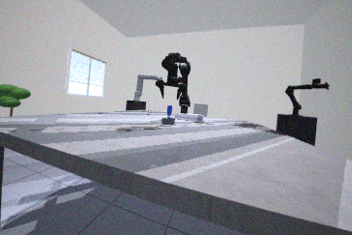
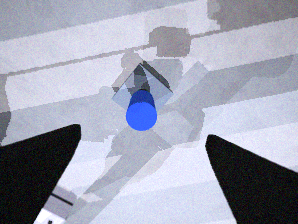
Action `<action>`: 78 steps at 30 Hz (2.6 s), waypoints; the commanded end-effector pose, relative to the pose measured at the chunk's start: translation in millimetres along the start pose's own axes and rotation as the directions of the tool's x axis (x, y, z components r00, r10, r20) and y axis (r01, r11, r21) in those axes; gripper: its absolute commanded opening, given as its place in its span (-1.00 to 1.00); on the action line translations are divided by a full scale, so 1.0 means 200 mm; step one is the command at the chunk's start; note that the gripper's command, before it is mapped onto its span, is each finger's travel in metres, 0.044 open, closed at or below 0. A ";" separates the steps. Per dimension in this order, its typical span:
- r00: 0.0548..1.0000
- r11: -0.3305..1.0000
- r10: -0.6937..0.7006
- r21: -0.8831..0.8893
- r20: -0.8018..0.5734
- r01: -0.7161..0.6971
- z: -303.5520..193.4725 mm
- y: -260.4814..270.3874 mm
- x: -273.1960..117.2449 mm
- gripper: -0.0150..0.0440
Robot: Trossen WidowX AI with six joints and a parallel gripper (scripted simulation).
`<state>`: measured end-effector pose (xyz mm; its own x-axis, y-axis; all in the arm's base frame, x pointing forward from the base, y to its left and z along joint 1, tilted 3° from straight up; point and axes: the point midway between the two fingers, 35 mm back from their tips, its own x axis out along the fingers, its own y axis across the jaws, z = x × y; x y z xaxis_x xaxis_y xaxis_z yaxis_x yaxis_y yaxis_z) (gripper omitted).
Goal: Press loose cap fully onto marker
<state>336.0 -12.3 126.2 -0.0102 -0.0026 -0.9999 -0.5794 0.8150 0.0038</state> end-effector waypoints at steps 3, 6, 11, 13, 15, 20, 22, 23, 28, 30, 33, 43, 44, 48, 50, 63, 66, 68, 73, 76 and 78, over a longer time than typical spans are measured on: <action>1.000 0.955 0.009 0.296 -0.013 -0.005 -0.01 0.01 0.02 0.56; 1.000 0.850 0.008 0.527 -0.014 0.000 -0.01 0.01 0.04 0.29; 1.000 0.819 0.008 0.574 -0.014 0.001 -0.01 0.01 0.04 -0.16; 1.000 0.819 0.008 0.574 -0.014 0.001 -0.01 0.01 0.04 -0.33; 1.000 0.819 0.008 0.574 -0.014 0.001 -0.01 0.01 0.04 -0.49; 1.000 0.819 0.008 0.574 -0.014 0.001 -0.01 0.01 0.04 -0.49; 1.000 0.819 0.008 0.574 -0.014 0.001 -0.01 0.01 0.04 -0.49; 1.000 0.819 0.008 0.574 -0.014 0.001 -0.01 0.01 0.04 -0.49; 1.000 0.819 0.008 0.574 -0.014 0.001 -0.01 0.01 0.04 -0.49; 1.000 0.819 0.008 0.574 -0.014 0.001 -0.01 0.01 0.05 -0.49; 1.000 0.819 0.008 0.574 -0.014 0.001 -0.01 0.01 0.07 -0.49; 1.000 0.819 0.008 0.574 -0.014 0.001 -0.01 0.01 0.14 -0.49; 1.000 0.819 0.008 0.574 -0.014 0.001 -0.01 0.01 0.15 -0.49; 1.000 0.819 0.008 0.574 -0.014 0.001 -0.01 0.01 0.17 -0.49; 1.000 0.819 0.008 0.574 -0.014 0.001 -0.01 0.01 0.19 -0.49; 1.000 0.822 0.001 0.570 -0.005 0.002 0.00 0.01 0.22 -0.49; 1.000 0.822 0.001 0.570 -0.005 0.002 0.00 0.01 0.22 -0.49; 1.000 0.822 0.001 0.570 -0.005 0.002 0.00 0.01 0.22 -0.49; 1.000 0.822 0.002 0.570 -0.005 0.002 0.02 -0.01 -0.01 -0.49; 1.000 0.822 0.003 0.570 -0.006 0.001 0.01 0.00 -0.19 -0.49; 1.000 0.822 0.003 0.570 -0.006 0.001 0.00 0.00 -0.23 -0.49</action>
<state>340.2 -11.8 146.6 -0.0123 -0.0043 -0.9999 -0.0125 0.9999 -0.0041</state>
